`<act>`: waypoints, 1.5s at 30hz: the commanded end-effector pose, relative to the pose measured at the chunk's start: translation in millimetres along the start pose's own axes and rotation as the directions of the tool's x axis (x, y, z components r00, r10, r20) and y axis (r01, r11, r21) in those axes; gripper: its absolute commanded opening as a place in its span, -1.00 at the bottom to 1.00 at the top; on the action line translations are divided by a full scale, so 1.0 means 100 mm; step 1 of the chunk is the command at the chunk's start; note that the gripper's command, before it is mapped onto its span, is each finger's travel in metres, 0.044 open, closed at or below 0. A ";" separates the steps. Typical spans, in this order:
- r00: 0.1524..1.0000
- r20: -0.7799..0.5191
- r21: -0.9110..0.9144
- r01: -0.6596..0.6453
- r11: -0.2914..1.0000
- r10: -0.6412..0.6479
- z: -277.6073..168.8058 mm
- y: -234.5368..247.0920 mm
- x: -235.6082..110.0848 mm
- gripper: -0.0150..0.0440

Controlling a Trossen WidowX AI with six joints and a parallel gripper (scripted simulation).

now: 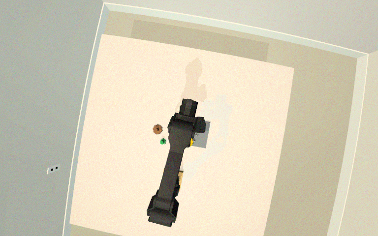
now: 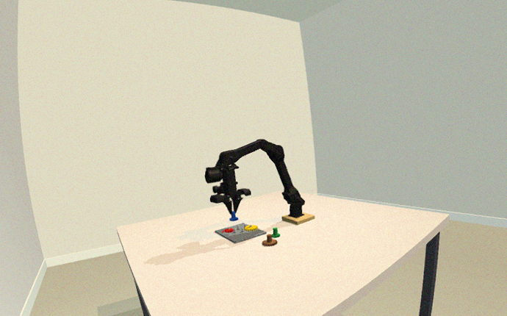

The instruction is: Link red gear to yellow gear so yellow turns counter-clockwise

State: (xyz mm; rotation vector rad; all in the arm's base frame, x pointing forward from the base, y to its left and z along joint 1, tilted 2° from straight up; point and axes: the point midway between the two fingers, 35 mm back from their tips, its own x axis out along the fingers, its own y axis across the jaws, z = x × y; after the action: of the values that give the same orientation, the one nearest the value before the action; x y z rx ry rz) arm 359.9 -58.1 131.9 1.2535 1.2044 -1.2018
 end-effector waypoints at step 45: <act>1.000 0.004 0.000 0.006 1.000 -0.006 0.47 -0.28 0.28 -0.49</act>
State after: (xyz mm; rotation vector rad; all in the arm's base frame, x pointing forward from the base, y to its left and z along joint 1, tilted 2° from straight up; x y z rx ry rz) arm 331.4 -102.9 101.8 1.2546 1.2048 -1.2081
